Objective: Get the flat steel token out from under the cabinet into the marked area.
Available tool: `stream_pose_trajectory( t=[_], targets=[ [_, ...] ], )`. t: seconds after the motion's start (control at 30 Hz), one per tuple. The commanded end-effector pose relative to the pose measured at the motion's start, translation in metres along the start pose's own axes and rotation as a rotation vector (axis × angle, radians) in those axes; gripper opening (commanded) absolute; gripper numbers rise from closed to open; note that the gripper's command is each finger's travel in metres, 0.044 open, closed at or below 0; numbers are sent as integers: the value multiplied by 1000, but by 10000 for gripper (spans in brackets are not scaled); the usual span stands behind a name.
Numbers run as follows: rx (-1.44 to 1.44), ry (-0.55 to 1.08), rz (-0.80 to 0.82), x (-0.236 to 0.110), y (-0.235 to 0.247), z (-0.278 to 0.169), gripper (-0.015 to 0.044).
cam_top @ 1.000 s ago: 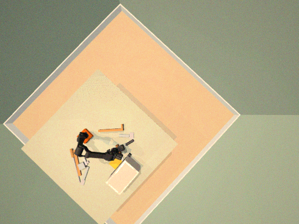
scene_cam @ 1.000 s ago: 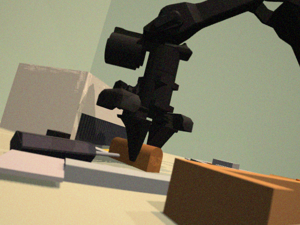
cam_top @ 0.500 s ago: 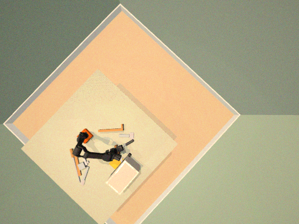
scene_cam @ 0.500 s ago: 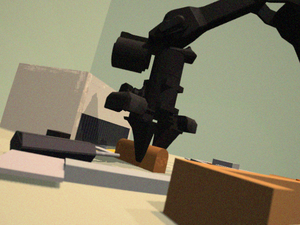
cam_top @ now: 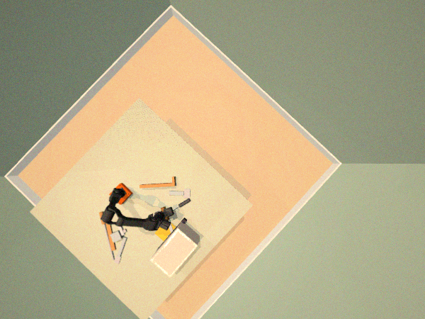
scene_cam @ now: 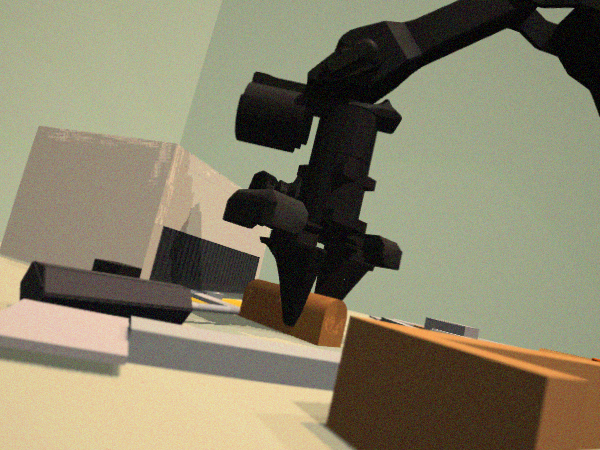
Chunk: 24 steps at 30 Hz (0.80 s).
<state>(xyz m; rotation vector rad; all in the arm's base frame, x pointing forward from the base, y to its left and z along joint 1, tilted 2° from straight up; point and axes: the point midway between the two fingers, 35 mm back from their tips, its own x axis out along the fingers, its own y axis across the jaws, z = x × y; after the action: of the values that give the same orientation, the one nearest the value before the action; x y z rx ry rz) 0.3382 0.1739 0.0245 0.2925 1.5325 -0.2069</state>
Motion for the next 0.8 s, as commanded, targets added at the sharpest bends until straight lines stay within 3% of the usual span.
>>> stream_pose_trajectory(
  t=[0.0,0.77],
  targets=[
    [6,2,-7,1,-7,0,0],
    [6,3,-8,1,-16,-8,0]
  ],
)
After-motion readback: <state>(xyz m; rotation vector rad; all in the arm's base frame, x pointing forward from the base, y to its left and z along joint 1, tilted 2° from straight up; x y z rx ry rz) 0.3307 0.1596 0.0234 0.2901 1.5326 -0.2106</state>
